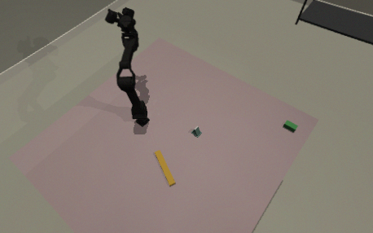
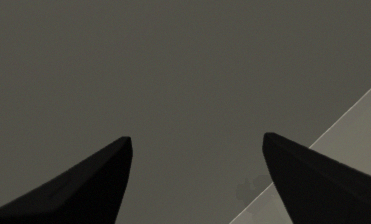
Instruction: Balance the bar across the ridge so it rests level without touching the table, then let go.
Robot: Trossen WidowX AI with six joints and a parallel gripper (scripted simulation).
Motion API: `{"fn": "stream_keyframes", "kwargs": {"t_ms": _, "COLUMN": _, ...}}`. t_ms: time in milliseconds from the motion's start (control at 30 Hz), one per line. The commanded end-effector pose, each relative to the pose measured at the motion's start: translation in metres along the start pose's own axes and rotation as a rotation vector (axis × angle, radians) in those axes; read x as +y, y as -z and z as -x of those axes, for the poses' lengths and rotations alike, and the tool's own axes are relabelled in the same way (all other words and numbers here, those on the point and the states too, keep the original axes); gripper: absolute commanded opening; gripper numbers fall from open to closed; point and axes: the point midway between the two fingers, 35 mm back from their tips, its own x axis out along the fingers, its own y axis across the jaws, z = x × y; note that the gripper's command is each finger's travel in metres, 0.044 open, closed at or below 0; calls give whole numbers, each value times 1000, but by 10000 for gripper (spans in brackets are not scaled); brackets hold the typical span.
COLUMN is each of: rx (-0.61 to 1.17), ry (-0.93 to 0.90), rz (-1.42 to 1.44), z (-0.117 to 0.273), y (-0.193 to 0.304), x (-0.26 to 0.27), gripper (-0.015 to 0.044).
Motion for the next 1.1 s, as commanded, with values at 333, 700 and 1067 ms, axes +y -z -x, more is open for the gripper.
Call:
{"fn": "stream_keyframes", "kwargs": {"t_ms": 333, "rx": -108, "ry": 262, "rz": 23, "z": 47, "y": -53, "x": -79, "gripper": 315}}
{"fn": "stream_keyframes", "kwargs": {"t_ms": 700, "rx": -195, "ry": 462, "rz": 48, "z": 101, "y": -92, "x": -130, "gripper": 315}}
{"fn": "stream_keyframes", "kwargs": {"t_ms": 1067, "rx": -284, "ry": 640, "rz": 124, "z": 160, "y": -127, "x": -157, "gripper": 315}}
